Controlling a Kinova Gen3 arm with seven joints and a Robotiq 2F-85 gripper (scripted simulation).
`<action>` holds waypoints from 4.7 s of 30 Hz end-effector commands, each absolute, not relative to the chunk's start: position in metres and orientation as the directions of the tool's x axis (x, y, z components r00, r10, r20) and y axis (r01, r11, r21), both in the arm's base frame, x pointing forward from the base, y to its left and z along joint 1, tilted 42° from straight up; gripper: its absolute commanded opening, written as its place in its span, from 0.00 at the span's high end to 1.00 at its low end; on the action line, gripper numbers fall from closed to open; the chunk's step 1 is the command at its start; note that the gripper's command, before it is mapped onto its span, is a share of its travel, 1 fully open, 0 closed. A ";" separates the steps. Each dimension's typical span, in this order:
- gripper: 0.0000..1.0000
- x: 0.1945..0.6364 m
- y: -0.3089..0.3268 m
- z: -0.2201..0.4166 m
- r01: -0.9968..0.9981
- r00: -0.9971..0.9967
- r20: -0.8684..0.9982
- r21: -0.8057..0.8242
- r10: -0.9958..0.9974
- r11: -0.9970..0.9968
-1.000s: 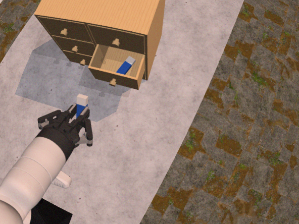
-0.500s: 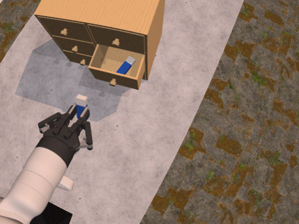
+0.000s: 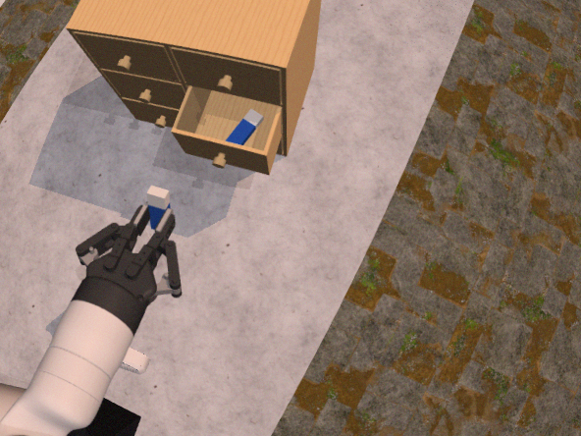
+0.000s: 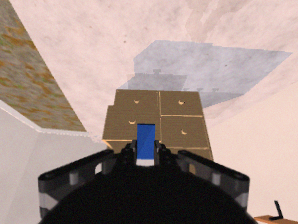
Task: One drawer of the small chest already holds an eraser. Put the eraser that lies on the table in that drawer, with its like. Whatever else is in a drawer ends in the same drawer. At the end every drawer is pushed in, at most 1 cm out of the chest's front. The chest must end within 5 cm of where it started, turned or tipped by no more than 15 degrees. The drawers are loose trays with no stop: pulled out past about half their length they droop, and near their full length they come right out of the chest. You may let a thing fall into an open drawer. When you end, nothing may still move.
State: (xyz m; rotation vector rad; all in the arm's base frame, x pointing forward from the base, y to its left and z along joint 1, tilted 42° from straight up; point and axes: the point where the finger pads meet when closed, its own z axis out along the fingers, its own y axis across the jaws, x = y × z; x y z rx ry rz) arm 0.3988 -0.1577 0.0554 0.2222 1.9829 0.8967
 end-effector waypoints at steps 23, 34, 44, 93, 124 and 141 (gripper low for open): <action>0.81 0.397 -0.159 0.054 -0.186 -0.441 -0.709 0.673 0.551 0.716; 0.81 0.397 -0.159 0.054 -0.186 -0.420 -0.713 0.673 0.561 0.716; 0.81 0.397 -0.159 0.054 -0.186 -0.412 -0.715 0.672 0.564 0.716; 0.81 0.463 -0.146 0.059 -0.193 -0.407 -0.726 0.661 0.554 0.725; 0.81 0.545 -0.130 0.066 -0.193 -0.406 -0.726 0.662 0.555 0.724; 0.81 0.547 -0.130 0.066 -0.193 -0.406 -0.726 0.662 0.555 0.724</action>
